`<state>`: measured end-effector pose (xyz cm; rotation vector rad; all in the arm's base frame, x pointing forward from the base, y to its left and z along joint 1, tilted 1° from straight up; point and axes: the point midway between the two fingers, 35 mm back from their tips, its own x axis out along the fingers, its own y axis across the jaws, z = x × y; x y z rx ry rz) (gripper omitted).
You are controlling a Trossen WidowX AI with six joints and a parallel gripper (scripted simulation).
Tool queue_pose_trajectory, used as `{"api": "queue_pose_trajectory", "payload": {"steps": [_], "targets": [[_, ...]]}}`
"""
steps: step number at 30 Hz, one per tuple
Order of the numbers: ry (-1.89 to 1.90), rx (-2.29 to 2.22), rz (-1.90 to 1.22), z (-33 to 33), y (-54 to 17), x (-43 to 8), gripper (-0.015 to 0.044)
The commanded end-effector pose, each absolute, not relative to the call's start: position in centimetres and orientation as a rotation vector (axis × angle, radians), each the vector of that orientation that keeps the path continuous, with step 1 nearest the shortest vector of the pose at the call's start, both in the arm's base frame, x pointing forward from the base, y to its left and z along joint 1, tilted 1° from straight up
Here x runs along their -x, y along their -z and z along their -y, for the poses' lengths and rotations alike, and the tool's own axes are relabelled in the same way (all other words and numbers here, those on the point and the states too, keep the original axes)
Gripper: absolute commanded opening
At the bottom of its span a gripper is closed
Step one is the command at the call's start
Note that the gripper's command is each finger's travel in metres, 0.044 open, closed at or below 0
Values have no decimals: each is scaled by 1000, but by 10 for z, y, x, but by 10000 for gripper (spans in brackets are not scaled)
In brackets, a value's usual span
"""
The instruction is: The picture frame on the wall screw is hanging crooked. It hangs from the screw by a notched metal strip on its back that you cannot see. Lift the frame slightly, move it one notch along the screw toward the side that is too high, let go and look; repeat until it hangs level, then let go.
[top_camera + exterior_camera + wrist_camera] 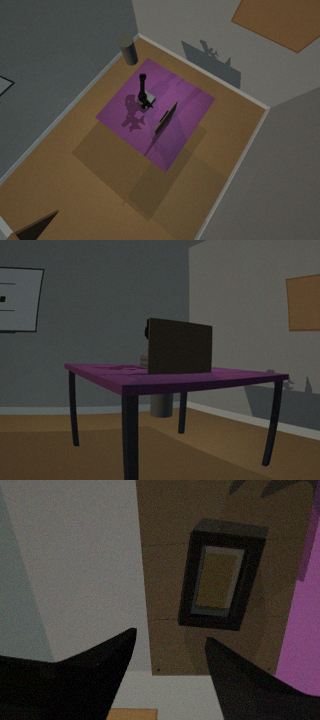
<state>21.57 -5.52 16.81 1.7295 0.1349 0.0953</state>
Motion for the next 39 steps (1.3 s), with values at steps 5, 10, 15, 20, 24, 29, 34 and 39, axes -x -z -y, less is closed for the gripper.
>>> {"api": "queue_pose_trajectory", "payload": {"steps": [5,10,15,20,24,29,34,39], "targets": [[-93,-1723,-130,56,-168,-216,260],[-93,-1723,-130,56,-168,-216,260],[-93,-1723,-130,56,-168,-216,260],[-93,-1723,-130,56,-168,-216,260],[-95,-1729,-135,55,-168,-216,260],[-95,-1728,-133,60,-164,-231,260],[-96,-1726,-131,61,-156,-249,260],[-96,-1725,-129,59,-144,-266,260]]}}
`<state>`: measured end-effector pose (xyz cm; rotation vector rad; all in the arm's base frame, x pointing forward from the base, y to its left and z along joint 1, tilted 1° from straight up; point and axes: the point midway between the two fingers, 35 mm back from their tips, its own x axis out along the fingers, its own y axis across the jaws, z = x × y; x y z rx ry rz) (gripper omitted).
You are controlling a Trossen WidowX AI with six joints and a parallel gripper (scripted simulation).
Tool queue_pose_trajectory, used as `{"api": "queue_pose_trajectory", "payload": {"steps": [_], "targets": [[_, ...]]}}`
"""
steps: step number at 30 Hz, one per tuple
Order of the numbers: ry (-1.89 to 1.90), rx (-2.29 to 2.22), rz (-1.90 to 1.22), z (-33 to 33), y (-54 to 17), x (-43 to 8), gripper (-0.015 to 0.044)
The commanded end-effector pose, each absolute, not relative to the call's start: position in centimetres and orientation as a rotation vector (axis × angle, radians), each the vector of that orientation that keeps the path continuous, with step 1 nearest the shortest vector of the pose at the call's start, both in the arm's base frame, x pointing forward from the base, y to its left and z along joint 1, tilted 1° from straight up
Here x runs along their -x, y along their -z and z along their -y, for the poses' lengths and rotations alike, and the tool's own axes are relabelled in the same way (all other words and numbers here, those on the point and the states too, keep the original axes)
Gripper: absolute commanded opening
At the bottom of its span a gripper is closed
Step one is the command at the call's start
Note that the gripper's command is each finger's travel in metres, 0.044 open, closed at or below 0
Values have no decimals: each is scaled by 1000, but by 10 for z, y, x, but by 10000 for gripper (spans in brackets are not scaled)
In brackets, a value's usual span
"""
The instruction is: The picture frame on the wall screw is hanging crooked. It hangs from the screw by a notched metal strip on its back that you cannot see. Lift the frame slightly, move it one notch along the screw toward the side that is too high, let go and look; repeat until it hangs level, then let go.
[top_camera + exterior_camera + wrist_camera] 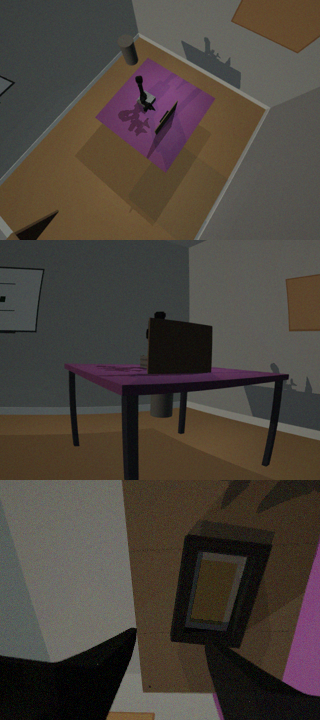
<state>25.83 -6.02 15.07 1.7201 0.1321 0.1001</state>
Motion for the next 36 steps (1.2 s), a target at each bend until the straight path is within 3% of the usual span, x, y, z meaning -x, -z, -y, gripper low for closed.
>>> {"api": "queue_pose_trajectory", "payload": {"steps": [1,15,24,36], "targets": [[-97,-1725,-129,58,-142,-269,260],[-98,-1725,-126,50,-127,-287,260],[-103,-1726,-122,39,-128,-362,260],[-103,-1726,-121,38,-128,-364,260]]}}
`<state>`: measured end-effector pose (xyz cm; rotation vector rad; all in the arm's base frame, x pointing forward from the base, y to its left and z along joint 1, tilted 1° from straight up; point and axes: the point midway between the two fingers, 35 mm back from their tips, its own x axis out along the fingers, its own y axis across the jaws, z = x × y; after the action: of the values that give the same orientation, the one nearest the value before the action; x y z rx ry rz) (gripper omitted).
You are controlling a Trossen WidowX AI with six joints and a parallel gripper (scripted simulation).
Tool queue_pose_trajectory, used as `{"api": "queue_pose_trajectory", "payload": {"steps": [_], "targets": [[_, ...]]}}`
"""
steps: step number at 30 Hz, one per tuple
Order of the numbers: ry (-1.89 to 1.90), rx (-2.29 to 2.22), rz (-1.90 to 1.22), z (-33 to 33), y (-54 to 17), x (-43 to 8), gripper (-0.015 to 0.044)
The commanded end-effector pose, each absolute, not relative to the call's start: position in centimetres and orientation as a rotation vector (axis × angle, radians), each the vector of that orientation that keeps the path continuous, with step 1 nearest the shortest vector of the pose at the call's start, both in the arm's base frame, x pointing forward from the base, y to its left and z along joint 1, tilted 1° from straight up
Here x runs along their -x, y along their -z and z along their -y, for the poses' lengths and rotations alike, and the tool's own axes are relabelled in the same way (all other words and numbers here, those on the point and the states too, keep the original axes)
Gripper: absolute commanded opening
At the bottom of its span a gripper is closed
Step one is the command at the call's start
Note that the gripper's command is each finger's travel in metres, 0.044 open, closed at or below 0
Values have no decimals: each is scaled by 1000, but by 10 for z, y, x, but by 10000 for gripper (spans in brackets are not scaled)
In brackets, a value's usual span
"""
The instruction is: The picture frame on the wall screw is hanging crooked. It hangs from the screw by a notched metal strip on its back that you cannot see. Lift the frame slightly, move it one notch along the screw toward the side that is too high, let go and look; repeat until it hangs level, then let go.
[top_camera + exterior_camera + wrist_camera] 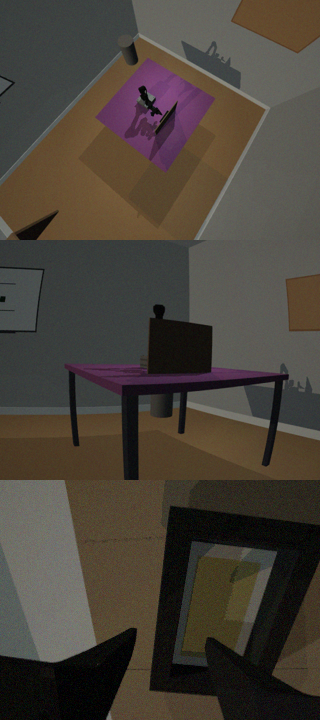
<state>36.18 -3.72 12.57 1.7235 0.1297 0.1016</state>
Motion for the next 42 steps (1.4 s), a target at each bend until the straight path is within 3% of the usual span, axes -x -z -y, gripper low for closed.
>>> {"api": "queue_pose_trajectory", "payload": {"steps": [1,42], "targets": [[-103,-1726,-121,38,-128,-364,260],[-106,-1726,-119,33,-129,-404,260]]}}
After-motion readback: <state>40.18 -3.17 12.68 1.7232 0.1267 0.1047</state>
